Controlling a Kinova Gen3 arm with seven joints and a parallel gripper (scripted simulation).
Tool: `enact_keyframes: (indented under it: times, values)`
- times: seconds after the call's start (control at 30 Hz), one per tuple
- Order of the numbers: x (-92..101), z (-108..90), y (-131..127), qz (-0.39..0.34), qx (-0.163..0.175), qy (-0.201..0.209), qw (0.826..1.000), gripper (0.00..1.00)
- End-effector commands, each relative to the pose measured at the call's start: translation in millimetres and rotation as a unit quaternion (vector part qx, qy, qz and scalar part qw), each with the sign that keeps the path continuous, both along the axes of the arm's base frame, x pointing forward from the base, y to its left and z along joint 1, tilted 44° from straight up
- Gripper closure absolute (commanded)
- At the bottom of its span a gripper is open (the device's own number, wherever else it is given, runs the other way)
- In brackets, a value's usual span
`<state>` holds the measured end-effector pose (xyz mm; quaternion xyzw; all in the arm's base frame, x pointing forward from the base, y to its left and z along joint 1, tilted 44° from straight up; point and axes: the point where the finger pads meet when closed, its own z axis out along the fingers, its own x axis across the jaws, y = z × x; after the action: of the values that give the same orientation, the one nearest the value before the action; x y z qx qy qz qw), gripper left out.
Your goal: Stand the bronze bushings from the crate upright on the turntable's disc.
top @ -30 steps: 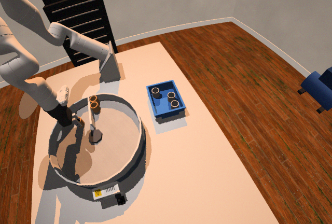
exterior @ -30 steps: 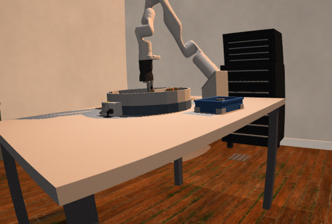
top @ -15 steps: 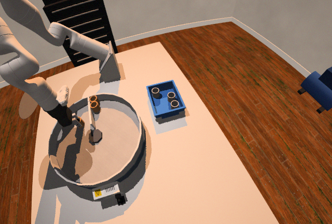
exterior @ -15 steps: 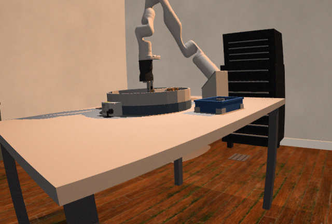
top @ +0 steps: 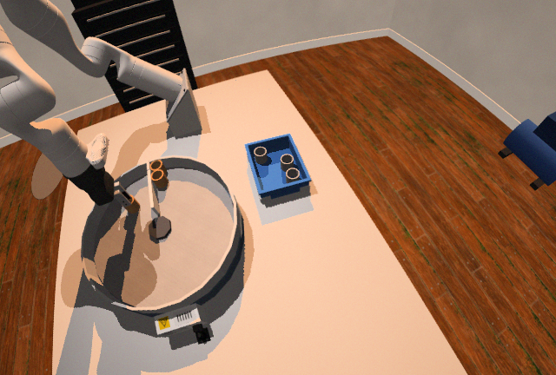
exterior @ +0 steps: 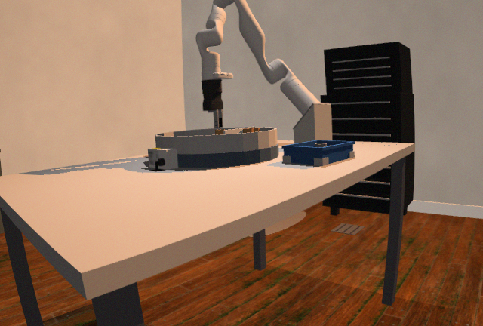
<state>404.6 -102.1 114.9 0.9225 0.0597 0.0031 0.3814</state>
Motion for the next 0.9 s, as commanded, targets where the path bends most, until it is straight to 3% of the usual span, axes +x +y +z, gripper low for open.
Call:
enact_keyframes:
  times: [0.0,0.87]
  values:
    - [4.1,8.9,13.8,0.008,0.005,-0.005,1.0,0.62]
    - [3.7,13.1,17.9,0.008,0.005,-0.005,1.0,0.62]
